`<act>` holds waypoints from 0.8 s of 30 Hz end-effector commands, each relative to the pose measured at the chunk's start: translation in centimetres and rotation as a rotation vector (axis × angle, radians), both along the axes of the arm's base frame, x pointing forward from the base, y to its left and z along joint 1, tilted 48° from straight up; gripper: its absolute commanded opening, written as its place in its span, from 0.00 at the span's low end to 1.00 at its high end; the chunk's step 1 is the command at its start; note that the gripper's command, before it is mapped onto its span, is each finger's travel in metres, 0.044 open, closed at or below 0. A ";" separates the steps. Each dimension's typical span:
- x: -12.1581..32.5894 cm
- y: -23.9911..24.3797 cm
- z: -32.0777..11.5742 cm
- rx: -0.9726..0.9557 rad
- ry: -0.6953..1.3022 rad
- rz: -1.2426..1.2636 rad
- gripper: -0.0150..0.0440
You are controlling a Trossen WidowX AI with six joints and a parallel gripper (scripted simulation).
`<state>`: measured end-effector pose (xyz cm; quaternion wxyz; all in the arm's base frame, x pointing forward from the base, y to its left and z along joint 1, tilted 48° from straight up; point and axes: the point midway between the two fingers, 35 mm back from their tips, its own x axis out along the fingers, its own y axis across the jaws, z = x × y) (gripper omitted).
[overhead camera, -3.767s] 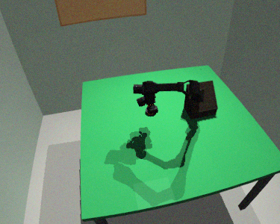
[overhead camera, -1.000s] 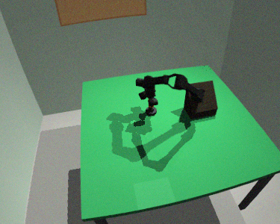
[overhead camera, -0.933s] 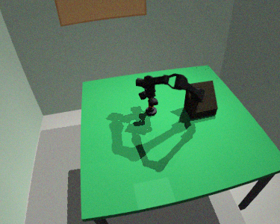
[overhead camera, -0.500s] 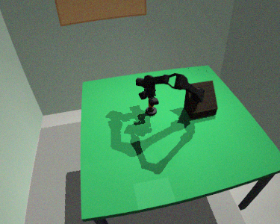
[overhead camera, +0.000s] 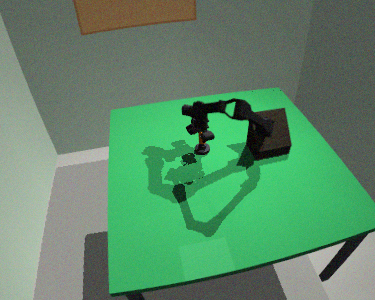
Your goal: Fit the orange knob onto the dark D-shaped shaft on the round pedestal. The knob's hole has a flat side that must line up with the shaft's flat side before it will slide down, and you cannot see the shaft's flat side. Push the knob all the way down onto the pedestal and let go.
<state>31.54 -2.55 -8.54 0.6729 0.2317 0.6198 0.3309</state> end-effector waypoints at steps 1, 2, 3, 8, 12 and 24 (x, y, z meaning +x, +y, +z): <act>0.0 0.1 0.0 0.001 -0.008 0.005 0.25; -0.1 0.1 0.0 0.001 -0.008 0.005 0.25; -0.1 0.1 0.0 0.001 -0.008 0.005 0.25; -0.1 0.1 0.0 0.001 -0.008 0.005 0.25; -0.1 0.2 0.0 0.001 -0.008 0.005 0.25; 0.0 -0.2 0.4 0.001 -0.048 0.042 0.25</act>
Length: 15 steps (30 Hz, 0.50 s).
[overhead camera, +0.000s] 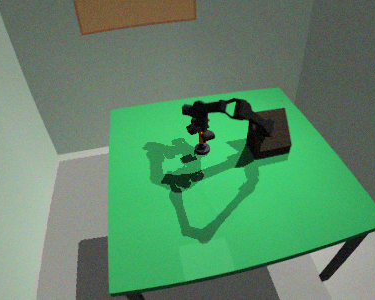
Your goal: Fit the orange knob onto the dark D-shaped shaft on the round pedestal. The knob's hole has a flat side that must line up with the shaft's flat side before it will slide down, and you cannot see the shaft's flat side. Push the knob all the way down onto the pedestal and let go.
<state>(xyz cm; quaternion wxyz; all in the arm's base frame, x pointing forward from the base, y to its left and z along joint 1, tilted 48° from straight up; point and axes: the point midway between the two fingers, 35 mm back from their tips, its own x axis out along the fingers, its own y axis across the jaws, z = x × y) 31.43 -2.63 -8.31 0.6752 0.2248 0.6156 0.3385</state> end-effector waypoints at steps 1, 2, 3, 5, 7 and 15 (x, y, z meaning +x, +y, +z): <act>0.1 -0.1 0.1 -0.002 -0.055 0.049 0.25; 0.2 -0.1 0.1 -0.002 -0.083 0.075 0.25; 0.2 -0.1 0.1 -0.003 -0.115 0.104 0.25; 0.3 -0.1 -0.1 -0.003 -0.145 0.132 0.25; 0.3 -0.1 -0.1 -0.003 -0.145 0.132 0.25; 0.2 0.1 -0.3 -0.003 -0.145 0.132 0.25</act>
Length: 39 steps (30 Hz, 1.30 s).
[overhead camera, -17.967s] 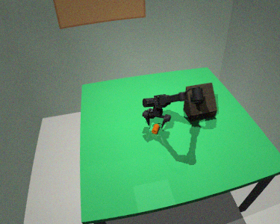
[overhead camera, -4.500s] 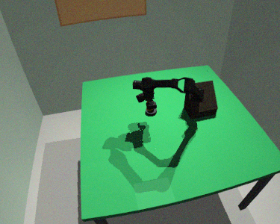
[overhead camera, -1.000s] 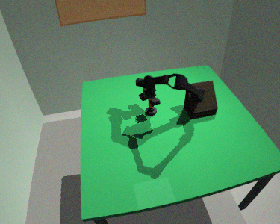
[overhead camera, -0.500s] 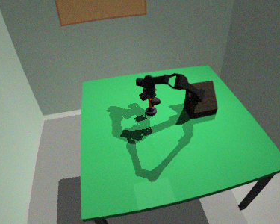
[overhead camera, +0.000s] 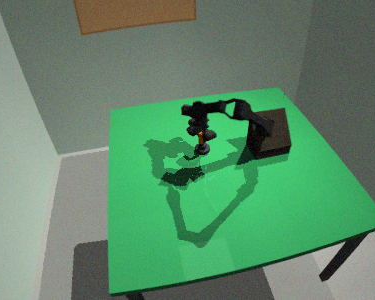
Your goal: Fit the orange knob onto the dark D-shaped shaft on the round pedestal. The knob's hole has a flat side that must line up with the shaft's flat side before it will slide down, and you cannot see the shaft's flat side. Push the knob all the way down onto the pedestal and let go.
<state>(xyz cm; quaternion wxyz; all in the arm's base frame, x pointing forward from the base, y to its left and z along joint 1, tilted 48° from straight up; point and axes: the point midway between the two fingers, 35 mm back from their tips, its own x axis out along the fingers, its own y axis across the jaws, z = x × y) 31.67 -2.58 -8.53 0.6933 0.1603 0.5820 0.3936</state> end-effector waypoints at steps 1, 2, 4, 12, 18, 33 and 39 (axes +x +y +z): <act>-0.1 0.1 -0.1 0.002 -0.008 0.005 0.25; -0.1 0.1 -0.1 0.002 -0.008 0.005 0.25; -0.2 0.1 0.0 0.002 -0.008 0.005 0.25; -0.3 0.2 0.0 0.002 -0.008 0.005 0.25; -0.2 0.2 0.0 0.002 -0.008 0.005 0.25; 0.1 -0.2 0.1 -0.001 -0.162 0.148 0.25; 0.1 0.0 0.0 -0.001 -0.162 0.148 0.25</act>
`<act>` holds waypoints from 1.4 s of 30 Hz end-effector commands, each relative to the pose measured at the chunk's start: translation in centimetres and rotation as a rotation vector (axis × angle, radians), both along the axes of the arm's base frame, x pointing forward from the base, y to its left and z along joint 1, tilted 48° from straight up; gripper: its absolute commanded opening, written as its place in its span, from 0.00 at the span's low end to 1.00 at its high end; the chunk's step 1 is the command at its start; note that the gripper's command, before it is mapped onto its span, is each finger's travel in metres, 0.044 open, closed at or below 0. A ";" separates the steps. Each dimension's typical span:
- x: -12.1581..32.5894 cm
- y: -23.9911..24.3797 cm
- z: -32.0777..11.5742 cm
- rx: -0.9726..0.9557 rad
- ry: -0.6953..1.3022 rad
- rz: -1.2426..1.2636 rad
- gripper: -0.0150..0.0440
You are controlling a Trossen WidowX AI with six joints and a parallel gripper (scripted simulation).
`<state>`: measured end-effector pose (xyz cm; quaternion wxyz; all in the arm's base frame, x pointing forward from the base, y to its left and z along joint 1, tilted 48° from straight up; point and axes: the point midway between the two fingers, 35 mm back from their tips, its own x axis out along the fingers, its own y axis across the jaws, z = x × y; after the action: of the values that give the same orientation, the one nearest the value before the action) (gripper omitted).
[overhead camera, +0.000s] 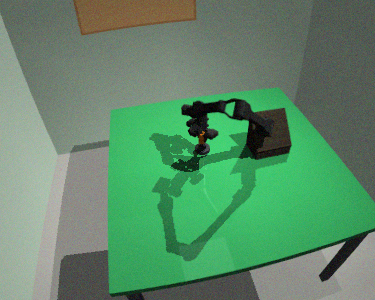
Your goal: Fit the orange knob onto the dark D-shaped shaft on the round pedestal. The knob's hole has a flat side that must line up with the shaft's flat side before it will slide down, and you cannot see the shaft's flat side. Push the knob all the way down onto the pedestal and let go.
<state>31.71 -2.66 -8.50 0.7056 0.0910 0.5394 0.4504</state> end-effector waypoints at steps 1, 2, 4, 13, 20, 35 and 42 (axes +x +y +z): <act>0.0 0.1 -0.1 -0.001 -0.015 0.012 0.25; 0.0 0.1 -0.1 -0.001 -0.015 0.012 0.25; 0.0 0.1 -0.1 -0.001 -0.015 0.012 0.25; -0.3 0.2 0.0 -0.001 -0.015 0.012 0.25; -0.3 0.2 -0.1 -0.001 -0.015 0.012 0.25; 0.1 -0.1 0.1 -0.004 -0.161 0.147 0.25; 0.1 0.1 -0.1 -0.004 -0.169 0.154 0.25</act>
<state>31.67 -2.65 -8.52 0.7110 0.0177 0.4896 0.5045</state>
